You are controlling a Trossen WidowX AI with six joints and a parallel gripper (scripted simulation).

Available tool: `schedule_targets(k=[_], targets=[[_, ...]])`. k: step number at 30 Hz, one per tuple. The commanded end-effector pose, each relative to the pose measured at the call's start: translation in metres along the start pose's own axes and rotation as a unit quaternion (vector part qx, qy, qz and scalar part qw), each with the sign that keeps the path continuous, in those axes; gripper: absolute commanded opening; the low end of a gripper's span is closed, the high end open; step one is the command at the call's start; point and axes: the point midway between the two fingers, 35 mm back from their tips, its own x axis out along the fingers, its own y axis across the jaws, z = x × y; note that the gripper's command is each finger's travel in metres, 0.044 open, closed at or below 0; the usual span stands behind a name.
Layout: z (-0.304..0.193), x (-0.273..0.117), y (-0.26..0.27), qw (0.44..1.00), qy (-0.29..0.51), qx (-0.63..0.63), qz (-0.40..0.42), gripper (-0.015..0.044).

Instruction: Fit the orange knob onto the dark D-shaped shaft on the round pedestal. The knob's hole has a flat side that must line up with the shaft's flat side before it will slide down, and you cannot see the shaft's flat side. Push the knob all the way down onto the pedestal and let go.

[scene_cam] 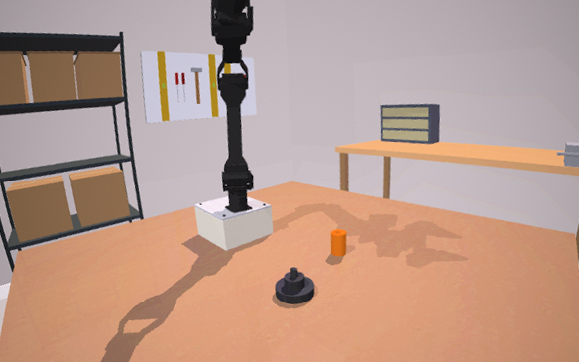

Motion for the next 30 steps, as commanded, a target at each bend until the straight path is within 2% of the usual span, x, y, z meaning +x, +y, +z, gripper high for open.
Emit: schedule_targets(k=[1,8,16,23,30], targets=[[-0.023,0.001,-0.058,0.996,0.012,-0.012,-0.084,0.0440],[-0.088,-0.024,-0.160,0.964,0.079,-0.055,-0.246,0.0440],[-0.172,-0.094,-0.253,0.882,0.205,-0.127,-0.405,0.0440],[-0.236,-0.185,-0.305,0.765,0.345,-0.200,-0.505,0.0440],[-0.279,-0.292,-0.328,0.606,0.497,-0.273,-0.558,0.0440]])
